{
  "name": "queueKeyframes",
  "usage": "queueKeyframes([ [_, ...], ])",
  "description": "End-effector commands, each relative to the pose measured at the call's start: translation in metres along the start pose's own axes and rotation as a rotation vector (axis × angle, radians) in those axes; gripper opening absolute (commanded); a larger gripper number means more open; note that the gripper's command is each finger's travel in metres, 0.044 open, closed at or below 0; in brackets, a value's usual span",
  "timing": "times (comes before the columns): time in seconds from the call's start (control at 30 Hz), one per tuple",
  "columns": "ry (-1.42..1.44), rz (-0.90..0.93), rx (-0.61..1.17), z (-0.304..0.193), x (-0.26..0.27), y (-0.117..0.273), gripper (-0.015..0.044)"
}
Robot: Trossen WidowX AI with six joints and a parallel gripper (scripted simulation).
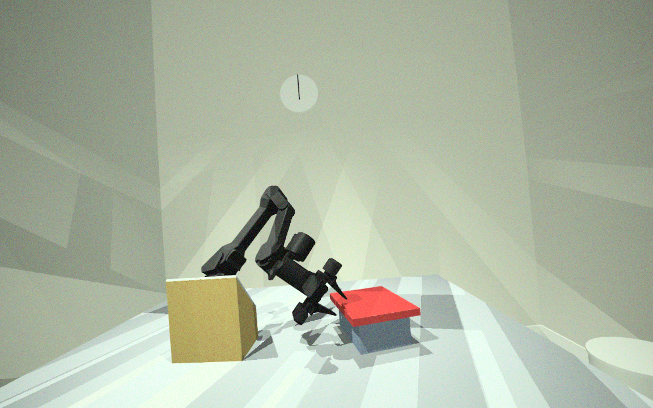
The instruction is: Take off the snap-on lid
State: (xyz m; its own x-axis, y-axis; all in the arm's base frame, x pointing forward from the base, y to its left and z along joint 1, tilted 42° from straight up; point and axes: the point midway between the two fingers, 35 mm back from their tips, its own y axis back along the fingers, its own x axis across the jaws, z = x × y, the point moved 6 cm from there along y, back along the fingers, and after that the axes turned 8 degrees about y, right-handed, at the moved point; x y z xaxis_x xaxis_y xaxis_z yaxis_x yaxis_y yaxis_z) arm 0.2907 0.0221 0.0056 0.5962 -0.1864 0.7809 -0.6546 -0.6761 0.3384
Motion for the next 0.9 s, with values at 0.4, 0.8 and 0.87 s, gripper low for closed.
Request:
queueKeyframes([
  [0.4, -0.002, 0.010, -0.002, -0.0002, 0.0011, -0.0084, 0.0155],
  [0.8, -0.002, 0.010, -0.002, -0.0002, 0.0011, -0.0084, 0.0000],
  [0.87, 0.001, 0.011, -0.001, -0.0004, 0.0016, -0.0083, 0.0000],
])
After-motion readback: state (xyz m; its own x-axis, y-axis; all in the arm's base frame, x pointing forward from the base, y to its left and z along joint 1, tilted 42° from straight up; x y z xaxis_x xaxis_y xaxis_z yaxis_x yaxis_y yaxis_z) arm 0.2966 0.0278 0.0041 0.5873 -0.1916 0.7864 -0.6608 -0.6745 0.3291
